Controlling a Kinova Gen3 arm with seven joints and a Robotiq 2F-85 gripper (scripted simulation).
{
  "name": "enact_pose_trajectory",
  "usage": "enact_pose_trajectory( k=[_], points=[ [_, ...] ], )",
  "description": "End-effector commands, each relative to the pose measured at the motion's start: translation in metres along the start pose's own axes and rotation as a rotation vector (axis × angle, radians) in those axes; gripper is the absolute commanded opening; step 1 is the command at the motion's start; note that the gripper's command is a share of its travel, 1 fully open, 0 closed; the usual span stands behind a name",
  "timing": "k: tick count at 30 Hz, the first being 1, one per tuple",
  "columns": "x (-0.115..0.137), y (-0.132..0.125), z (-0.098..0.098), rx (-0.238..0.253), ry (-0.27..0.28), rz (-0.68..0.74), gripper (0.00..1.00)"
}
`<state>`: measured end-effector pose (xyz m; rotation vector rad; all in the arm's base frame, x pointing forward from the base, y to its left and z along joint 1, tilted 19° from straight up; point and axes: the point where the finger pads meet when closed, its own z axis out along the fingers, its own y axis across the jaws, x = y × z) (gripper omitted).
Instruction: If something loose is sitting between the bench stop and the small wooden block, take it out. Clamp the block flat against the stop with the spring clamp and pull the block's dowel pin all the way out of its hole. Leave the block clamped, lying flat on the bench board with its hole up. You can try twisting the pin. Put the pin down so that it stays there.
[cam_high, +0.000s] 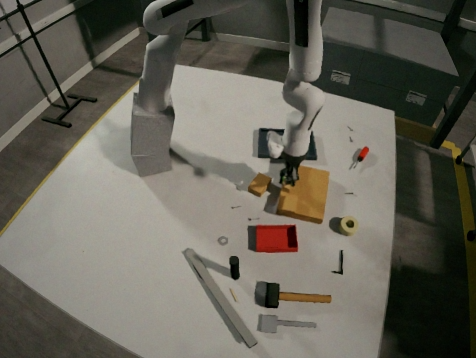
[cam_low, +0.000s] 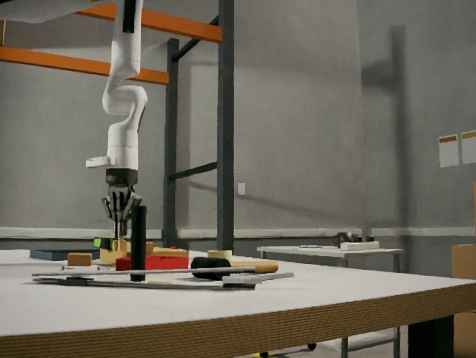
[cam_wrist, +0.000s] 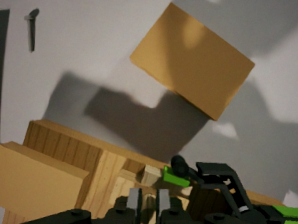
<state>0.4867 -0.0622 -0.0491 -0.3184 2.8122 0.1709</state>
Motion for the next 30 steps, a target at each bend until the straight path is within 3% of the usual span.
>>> enact_pose_trajectory(
  k=[1,30],
  points=[
    [-0.0008,-0.0005,-0.0008,0.001,-0.001,-0.01,0.1],
    [-0.0008,-0.0005,-0.0009,0.001,-0.001,-0.078,0.1]
  ],
)
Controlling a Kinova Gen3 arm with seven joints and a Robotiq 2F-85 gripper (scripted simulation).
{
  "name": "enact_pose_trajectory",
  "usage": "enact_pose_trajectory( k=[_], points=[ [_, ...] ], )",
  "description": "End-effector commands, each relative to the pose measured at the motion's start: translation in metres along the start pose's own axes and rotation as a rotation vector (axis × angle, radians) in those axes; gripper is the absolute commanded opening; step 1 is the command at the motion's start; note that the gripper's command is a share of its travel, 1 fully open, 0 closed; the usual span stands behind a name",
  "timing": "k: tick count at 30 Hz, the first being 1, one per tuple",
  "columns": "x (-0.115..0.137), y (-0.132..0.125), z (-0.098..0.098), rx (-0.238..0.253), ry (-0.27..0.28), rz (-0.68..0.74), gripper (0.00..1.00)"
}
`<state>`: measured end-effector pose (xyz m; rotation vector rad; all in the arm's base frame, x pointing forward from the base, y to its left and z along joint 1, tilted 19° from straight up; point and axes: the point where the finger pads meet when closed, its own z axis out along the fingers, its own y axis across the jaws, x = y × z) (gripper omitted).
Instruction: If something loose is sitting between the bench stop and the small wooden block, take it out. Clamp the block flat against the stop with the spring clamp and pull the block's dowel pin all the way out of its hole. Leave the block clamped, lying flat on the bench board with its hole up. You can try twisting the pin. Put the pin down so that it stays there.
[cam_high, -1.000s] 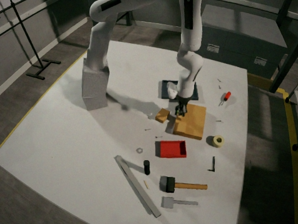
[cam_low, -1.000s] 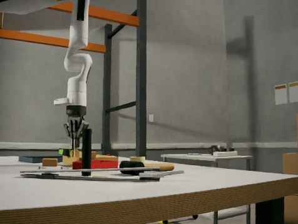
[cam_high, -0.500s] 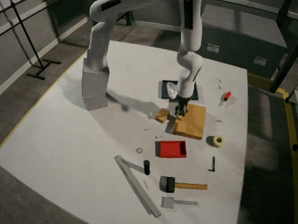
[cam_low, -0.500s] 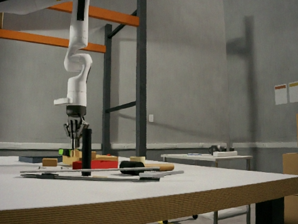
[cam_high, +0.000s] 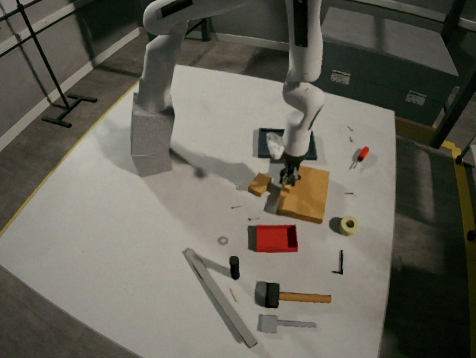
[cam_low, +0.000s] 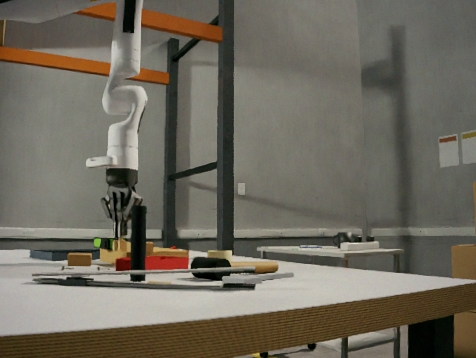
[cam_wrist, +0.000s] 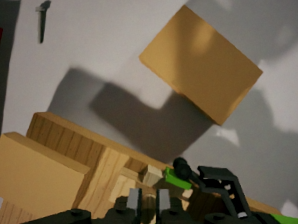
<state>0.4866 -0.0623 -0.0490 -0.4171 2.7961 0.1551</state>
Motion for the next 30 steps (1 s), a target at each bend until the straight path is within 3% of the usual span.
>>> enact_pose_trajectory(
  k=[1,30],
  points=[
    [-0.0007,-0.0005,-0.0008,0.001,-0.001,-0.011,0.1],
    [-0.0007,-0.0005,-0.0009,0.001,-0.001,-0.087,0.1]
  ],
)
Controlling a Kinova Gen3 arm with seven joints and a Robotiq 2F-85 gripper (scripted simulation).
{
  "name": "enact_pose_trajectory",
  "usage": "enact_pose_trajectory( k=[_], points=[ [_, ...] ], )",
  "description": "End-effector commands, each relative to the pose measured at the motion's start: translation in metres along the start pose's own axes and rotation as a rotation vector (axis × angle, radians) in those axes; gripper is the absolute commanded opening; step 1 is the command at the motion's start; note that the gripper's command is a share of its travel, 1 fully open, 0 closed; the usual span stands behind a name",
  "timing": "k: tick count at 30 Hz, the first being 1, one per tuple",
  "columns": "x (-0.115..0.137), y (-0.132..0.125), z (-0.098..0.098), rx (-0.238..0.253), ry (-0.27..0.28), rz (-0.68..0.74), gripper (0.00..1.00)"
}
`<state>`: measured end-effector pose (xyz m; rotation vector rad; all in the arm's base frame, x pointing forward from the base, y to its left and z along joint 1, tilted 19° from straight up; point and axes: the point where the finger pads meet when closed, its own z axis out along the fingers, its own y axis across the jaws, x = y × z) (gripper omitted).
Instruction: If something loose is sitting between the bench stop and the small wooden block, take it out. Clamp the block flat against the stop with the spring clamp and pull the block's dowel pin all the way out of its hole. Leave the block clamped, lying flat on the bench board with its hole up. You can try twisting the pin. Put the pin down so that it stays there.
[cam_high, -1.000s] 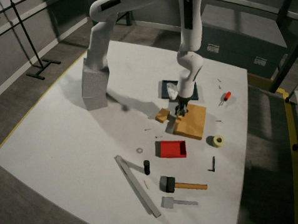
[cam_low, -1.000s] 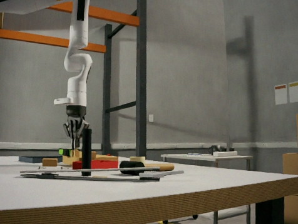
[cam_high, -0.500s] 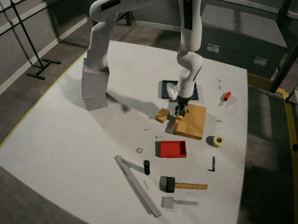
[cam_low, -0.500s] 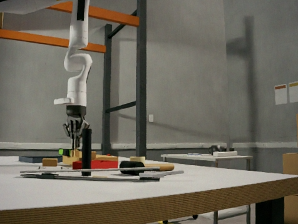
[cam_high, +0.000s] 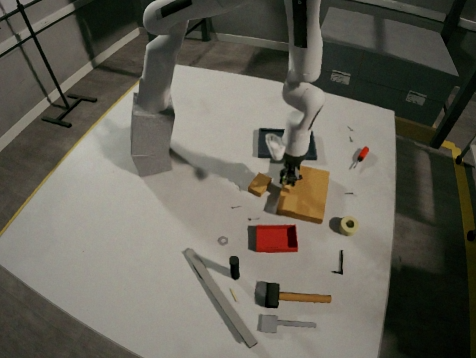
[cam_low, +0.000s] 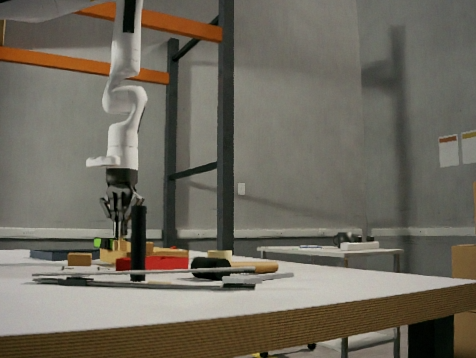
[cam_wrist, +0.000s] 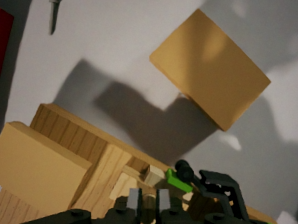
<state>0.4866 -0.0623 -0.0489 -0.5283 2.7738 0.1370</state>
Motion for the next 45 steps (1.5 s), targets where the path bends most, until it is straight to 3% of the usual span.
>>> enact_pose_trajectory(
  k=[1,45],
  points=[
    [-0.0007,-0.0006,-0.0008,0.001,-0.001,-0.01,0.1],
    [-0.0007,-0.0006,-0.001,0.001,-0.001,-0.148,0.1]
  ],
)
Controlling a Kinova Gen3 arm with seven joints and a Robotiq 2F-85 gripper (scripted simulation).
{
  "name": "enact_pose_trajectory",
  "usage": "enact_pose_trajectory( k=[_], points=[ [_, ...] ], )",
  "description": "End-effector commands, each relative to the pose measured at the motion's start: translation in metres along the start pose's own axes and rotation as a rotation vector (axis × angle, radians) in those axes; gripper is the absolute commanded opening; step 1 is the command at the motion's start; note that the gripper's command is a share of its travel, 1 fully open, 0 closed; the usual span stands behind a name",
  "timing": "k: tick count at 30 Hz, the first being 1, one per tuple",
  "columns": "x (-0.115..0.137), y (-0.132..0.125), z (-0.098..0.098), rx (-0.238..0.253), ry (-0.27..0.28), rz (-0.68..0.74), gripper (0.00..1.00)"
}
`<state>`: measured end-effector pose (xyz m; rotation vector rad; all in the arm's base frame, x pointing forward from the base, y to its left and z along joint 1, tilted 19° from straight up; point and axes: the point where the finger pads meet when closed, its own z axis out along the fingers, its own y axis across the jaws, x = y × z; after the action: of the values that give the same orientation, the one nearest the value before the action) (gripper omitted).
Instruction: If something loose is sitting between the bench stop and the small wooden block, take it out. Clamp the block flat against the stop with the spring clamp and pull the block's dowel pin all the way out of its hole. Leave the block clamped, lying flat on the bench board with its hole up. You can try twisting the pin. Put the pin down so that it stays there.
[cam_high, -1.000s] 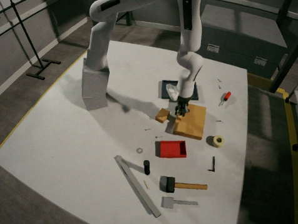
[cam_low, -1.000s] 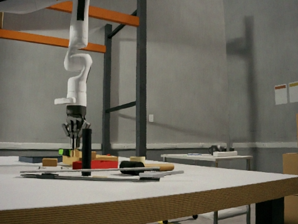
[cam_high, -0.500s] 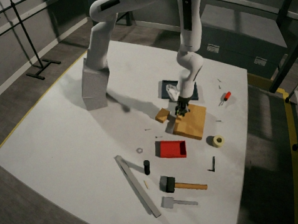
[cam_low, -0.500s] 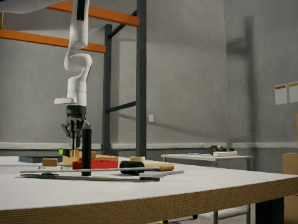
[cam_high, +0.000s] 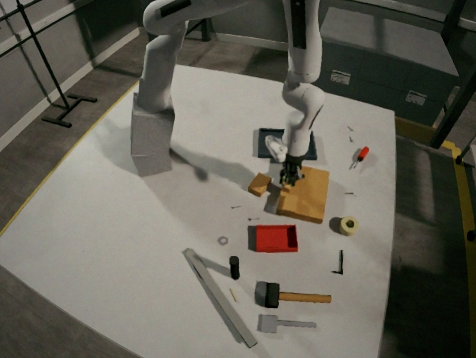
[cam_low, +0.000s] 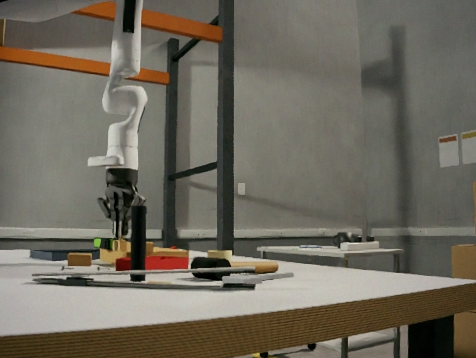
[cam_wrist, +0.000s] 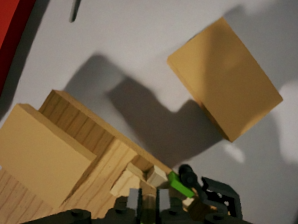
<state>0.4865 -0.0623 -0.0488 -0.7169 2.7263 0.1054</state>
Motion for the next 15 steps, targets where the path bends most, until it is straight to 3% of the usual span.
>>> enact_pose_trajectory(
  k=[1,15],
  points=[
    [-0.0006,-0.0007,-0.0008,0.001,-0.001,-0.014,0.1],
    [-0.0006,-0.0007,-0.001,0.001,-0.001,-0.059,0.1]
  ],
)
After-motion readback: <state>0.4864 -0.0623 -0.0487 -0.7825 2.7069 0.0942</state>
